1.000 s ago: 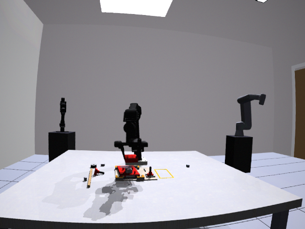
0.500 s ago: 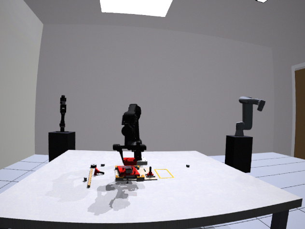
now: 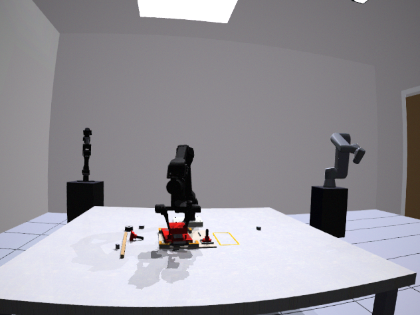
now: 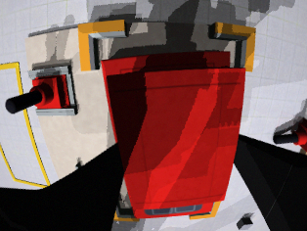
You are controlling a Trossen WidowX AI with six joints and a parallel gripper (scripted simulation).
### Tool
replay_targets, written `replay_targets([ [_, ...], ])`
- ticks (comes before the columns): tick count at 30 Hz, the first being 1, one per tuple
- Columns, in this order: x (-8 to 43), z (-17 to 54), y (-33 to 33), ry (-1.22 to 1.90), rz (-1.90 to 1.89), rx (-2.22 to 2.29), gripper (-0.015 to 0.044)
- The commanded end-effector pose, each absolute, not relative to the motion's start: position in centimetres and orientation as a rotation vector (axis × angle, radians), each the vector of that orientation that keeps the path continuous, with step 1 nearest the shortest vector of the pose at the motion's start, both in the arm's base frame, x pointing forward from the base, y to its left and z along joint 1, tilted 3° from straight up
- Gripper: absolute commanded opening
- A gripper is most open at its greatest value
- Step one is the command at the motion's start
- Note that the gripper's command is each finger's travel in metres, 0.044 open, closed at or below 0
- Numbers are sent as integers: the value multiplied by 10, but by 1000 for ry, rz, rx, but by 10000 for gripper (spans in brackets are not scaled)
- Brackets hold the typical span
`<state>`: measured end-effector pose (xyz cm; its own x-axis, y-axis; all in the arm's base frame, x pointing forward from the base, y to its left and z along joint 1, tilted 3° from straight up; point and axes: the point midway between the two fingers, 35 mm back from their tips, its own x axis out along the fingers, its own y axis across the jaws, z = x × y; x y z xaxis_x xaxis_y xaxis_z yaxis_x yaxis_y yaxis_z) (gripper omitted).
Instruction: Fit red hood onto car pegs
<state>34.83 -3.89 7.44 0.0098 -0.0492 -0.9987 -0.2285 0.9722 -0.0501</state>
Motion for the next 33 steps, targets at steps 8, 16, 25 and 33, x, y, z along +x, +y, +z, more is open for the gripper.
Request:
replay_targets([
  [8, 349, 74, -40, 1558, 143, -227, 0],
  [16, 349, 74, -40, 1558, 143, -227, 0],
  [25, 349, 72, -40, 1558, 143, -227, 0],
  [33, 349, 69, -40, 1558, 143, -227, 0],
])
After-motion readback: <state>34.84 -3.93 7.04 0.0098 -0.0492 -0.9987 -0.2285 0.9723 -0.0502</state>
